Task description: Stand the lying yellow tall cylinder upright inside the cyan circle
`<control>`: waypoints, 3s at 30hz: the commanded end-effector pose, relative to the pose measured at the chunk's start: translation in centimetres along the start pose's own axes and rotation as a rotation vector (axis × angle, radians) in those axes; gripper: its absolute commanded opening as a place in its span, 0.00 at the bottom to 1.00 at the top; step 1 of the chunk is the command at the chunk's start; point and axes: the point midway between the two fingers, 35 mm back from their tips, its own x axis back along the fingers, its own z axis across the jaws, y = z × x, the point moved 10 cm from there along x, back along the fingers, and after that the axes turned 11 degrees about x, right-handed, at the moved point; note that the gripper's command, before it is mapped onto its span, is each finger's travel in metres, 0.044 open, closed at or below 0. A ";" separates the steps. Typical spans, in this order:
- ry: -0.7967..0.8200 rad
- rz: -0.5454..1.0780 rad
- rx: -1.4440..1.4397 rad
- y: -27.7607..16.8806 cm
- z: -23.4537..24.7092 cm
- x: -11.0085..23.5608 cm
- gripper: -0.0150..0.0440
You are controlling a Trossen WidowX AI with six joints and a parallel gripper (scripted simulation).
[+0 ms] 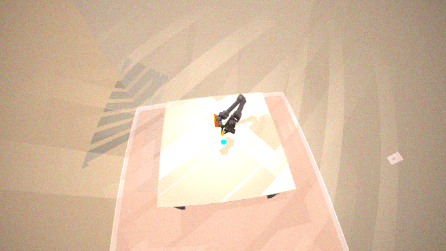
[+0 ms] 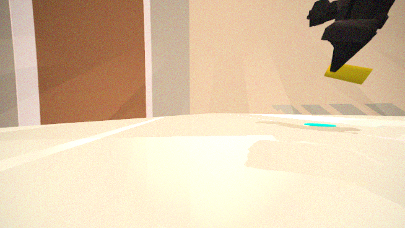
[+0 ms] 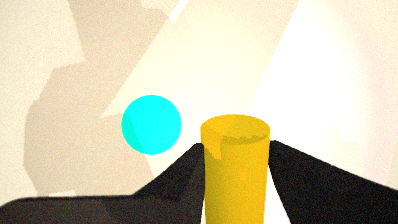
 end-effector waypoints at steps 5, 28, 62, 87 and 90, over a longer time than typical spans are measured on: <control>-0.027 -0.032 -0.009 -0.6 0.2 -0.2 0.43; -0.089 -0.163 -0.030 -2.1 0.8 -0.4 0.43; -0.137 -0.378 -0.082 -4.1 1.2 -0.9 0.43; -0.136 -0.546 -0.134 -5.4 1.4 -1.4 0.43; -0.134 -0.566 -0.141 -5.5 1.4 -1.5 0.43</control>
